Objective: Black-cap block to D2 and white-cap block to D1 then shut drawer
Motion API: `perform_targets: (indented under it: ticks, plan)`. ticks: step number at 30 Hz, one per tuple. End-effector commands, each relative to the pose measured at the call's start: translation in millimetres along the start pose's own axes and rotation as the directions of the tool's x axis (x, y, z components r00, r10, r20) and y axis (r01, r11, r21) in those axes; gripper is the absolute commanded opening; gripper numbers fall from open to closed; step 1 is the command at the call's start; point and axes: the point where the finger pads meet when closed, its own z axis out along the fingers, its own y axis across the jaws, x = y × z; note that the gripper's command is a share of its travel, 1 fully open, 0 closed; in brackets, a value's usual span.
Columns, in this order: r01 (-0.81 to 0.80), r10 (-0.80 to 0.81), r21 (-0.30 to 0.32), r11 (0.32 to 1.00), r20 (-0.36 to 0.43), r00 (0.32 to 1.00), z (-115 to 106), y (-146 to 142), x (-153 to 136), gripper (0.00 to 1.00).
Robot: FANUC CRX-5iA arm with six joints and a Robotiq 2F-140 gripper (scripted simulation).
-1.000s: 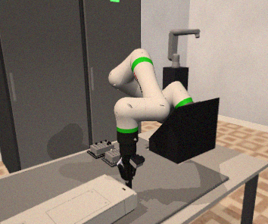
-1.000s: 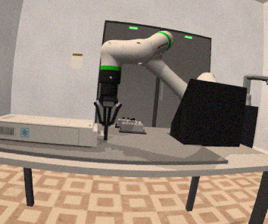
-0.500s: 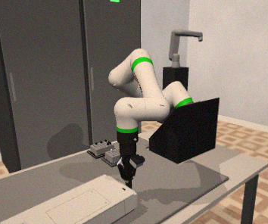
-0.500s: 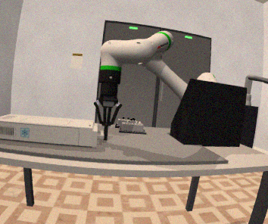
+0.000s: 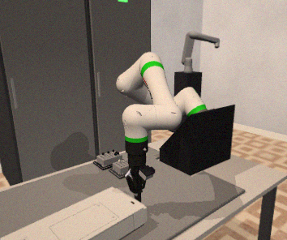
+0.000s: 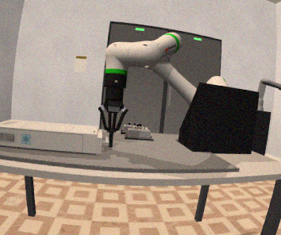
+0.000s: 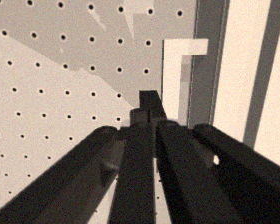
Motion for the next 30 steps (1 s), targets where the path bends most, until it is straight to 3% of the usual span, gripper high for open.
perform_targets:
  ticks: [1, 30]
  plan:
    - [0.0, 0.0, -0.002, 1.0, -0.001, 1.0, -1, 1, 0, 0.1]
    - [0.0, 0.0, -0.002, 1.0, -0.001, 1.0, -1, -12, 0, 0.1]
